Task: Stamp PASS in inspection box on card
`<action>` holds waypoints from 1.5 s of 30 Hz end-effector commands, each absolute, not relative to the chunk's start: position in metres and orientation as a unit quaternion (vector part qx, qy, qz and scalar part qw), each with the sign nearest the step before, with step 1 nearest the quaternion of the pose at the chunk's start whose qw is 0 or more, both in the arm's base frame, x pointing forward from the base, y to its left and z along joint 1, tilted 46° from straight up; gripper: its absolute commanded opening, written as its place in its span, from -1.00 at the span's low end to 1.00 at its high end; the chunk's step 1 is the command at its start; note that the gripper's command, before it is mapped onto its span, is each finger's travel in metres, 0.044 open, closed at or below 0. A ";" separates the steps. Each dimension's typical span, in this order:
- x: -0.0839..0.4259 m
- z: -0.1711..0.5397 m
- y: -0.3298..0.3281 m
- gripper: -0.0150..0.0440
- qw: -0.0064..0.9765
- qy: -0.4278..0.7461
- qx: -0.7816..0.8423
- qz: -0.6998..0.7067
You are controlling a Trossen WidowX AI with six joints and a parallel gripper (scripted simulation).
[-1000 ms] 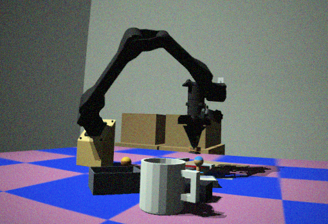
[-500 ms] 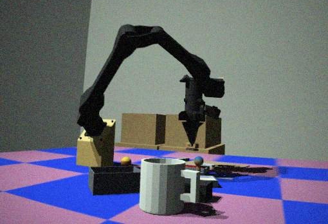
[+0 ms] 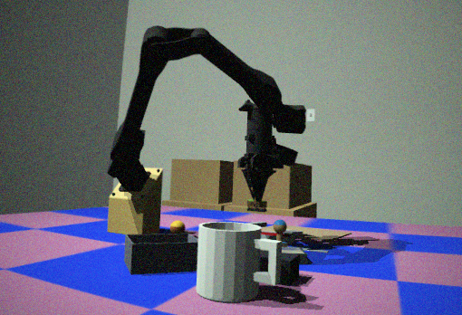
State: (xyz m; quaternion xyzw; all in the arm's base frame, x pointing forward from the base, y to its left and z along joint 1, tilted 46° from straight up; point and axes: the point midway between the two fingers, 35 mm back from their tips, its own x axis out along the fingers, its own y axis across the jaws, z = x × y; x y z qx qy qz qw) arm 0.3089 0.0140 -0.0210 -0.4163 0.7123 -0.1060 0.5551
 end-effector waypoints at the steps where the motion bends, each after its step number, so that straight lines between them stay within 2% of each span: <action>1: 0.301 -0.010 0.005 -0.49 0.527 0.716 -0.455 -0.058; 17: 0.269 0.017 -0.026 -0.49 0.410 0.712 -0.561 0.102; 45: 0.270 0.005 -0.038 -0.49 0.409 0.712 -0.561 0.104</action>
